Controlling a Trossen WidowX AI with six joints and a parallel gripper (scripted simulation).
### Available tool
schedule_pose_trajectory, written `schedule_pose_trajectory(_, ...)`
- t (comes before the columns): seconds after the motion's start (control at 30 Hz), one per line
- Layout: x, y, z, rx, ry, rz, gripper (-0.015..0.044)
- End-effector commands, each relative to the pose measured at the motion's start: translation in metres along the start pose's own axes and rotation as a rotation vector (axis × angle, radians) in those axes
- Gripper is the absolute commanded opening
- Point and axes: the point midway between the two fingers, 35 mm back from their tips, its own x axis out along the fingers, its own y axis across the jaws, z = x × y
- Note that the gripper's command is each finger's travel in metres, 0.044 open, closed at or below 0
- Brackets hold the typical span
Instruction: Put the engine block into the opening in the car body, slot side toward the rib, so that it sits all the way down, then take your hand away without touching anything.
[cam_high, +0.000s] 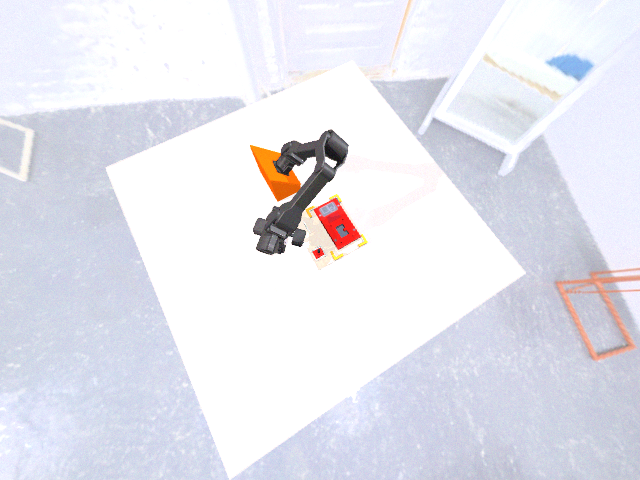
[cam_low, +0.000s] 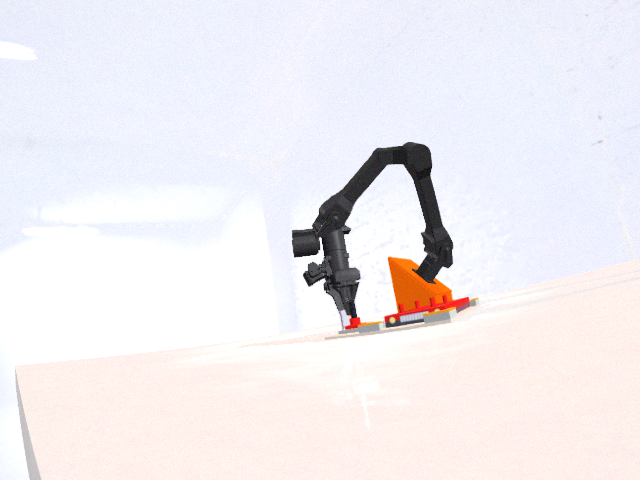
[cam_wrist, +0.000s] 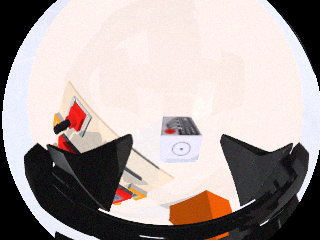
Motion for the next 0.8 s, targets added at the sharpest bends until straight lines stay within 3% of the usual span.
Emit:
schedule_pose_trajectory(0.0,0.007,-0.001,-0.002,0.008,0.006,0.004,0.044)
schedule_pose_trajectory(0.43,0.025,-0.001,-0.004,0.01,0.008,0.007,0.044)
schedule_pose_trajectory(0.77,0.025,-0.001,-0.004,0.01,0.008,0.007,0.0177)
